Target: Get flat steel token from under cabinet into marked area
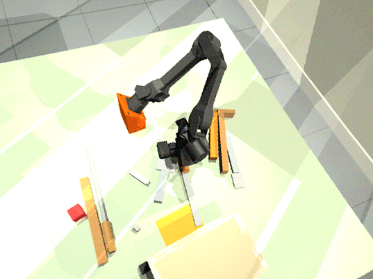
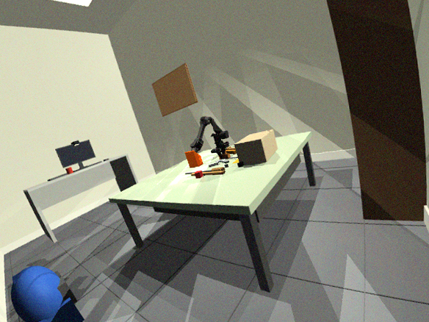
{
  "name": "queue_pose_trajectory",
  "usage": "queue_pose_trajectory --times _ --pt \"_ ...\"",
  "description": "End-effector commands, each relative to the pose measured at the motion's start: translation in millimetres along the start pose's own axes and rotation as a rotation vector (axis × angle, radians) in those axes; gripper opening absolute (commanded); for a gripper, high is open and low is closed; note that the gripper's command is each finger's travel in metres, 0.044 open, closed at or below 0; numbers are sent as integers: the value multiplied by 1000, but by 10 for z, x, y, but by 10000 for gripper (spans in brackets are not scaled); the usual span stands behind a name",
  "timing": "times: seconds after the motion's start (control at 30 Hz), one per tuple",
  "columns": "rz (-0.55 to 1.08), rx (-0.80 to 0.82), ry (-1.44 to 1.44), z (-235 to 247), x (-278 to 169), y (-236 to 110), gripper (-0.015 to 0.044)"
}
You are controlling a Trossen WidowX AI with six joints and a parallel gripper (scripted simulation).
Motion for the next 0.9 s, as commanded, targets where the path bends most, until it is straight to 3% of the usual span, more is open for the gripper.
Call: queue_pose_trajectory --times 0.0,0.87 --pt "1 0 17 39 1 -6 0" --pt "3 1 94 354 -23 -29 0"
Point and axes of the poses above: the point midway between the two fingers, 35 mm back from their tips, its own y axis out along the fingers, its own z axis across the jaws, x = y × z, the point moved 6 cm from there along -y, back along the fingers, and after that the axes turned 5 degrees about -y, right-handed, at the moved point
